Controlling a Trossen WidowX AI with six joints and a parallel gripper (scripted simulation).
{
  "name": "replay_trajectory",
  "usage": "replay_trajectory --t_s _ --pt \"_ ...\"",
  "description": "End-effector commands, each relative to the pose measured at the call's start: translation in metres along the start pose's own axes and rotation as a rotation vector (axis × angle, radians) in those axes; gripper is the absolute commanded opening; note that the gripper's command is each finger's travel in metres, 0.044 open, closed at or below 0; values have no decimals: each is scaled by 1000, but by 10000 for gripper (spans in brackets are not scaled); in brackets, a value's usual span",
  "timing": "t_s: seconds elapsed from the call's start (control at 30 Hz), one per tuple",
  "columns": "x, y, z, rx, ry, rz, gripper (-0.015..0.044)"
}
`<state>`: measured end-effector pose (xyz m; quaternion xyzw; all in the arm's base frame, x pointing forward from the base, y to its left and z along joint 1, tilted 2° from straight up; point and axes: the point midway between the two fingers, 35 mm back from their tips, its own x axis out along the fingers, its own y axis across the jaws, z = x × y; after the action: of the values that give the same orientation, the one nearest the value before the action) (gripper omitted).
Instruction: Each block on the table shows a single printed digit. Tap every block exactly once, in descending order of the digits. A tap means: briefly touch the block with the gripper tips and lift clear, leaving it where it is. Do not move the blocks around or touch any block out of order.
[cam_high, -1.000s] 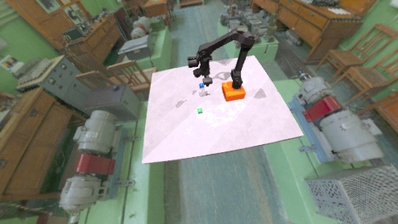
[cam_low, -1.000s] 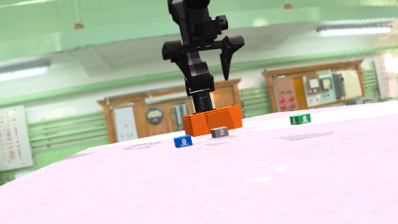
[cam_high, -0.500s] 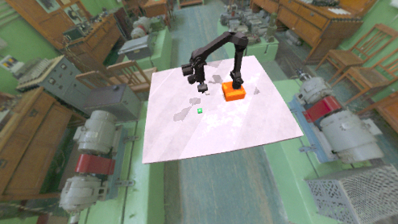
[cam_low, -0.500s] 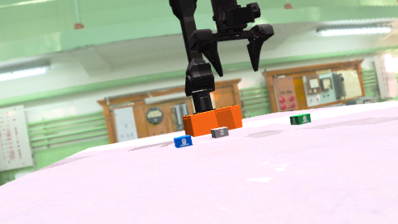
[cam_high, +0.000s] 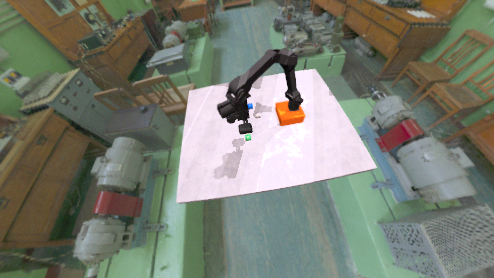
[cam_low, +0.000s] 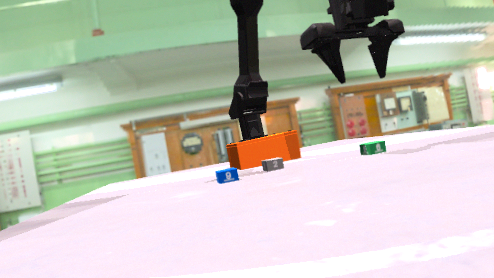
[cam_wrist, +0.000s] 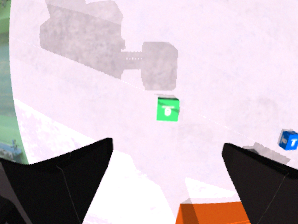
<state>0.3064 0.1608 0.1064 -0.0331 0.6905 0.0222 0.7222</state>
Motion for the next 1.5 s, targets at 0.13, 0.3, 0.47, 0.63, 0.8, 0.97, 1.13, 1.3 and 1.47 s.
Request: replay_trajectory --t_s 0.13,0.3,0.47,0.63,0.8,0.97,1.13,1.3,1.47 --pt "3 3 2 6 6 -9 400" --pt "3 3 2 6 6 -9 400" --pt "3 -8 5 5 5 -9 400" --pt "0 -89 14 -1 -2 -16 400" --pt "-2 -169 2 -4 -4 -26 400" --pt "-2 -242 -29 3 6 -33 400" --pt "-2 -261 -41 5 9 -34 400" --pt "22 -263 -39 5 9 -34 321" --pt "79 -264 -42 5 10 -34 190"
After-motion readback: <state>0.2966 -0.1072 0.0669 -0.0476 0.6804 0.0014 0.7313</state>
